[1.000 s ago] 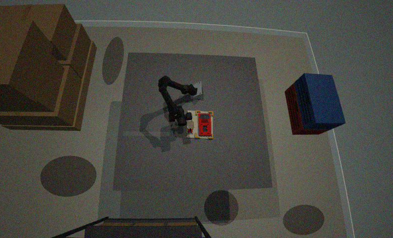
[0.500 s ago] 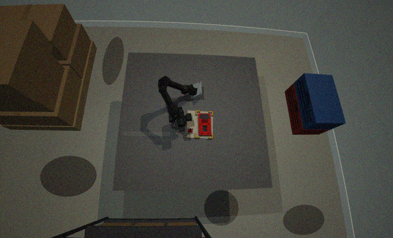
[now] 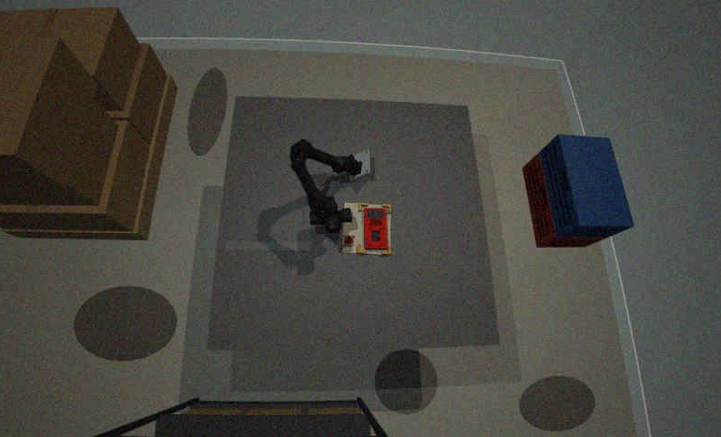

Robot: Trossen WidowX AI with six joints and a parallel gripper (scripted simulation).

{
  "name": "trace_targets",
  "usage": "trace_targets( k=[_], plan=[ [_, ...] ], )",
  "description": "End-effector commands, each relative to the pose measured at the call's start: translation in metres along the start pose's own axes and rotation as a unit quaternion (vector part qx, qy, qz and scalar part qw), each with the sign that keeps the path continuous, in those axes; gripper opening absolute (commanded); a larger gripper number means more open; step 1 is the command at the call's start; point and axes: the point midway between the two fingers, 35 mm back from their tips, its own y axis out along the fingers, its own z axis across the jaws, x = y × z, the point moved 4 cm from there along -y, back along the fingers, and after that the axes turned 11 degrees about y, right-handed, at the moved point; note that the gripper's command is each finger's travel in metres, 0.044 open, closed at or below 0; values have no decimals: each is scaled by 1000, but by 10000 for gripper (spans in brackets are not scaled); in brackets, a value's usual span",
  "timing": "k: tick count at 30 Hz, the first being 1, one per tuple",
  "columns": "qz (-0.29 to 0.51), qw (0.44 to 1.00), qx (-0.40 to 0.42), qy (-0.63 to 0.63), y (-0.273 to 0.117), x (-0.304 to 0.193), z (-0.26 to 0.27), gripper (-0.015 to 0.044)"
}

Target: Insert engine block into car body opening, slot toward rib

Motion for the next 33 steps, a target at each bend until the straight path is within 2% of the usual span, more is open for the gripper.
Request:
trace_targets(
  k=[1,6,33],
  plan=[
    [-2,1000,-2,-1,0,1,-1,131],
    [-5,1000,0,-8,-14,3,1,0],
    [-26,998,8,-53,-102,1,2,0]
  ],
)
